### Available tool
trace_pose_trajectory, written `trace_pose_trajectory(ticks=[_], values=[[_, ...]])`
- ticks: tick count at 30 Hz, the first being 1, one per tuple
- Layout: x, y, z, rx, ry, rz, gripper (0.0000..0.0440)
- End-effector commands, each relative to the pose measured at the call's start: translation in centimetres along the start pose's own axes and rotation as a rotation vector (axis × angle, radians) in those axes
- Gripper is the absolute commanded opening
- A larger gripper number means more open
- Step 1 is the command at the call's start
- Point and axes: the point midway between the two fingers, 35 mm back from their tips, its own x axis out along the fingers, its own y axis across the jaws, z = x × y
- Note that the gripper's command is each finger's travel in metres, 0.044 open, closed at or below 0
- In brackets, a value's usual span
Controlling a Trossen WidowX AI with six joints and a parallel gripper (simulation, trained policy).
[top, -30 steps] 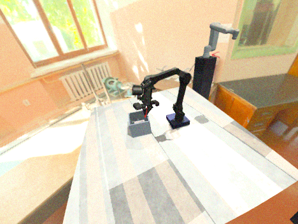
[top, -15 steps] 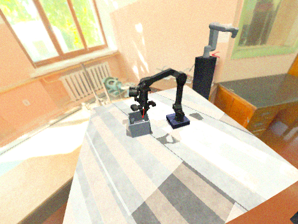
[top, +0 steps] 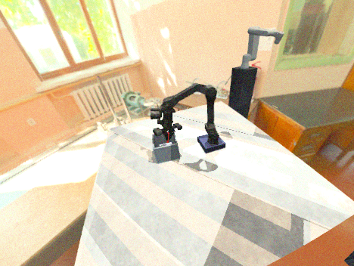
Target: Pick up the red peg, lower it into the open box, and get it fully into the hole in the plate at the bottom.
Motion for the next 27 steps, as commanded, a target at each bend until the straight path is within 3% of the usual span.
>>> trace_pose_trajectory(ticks=[1, 18, 20, 24, 27], values=[[1.4, -0.1, 0.0, -0.01, 0.02, -0.016, 0.0], [5.4, 0.5, 0.6, -0.083, 0.041, -0.03, 0.0001], [5.7, 0.3, 0.6, -0.09, 0.044, -0.043, 0.0027], [6.4, 0.0, 0.7, -0.102, 0.053, -0.069, 0.012], [6.5, -0.2, 0.7, -0.1, 0.07, -0.083, 0.0138]])
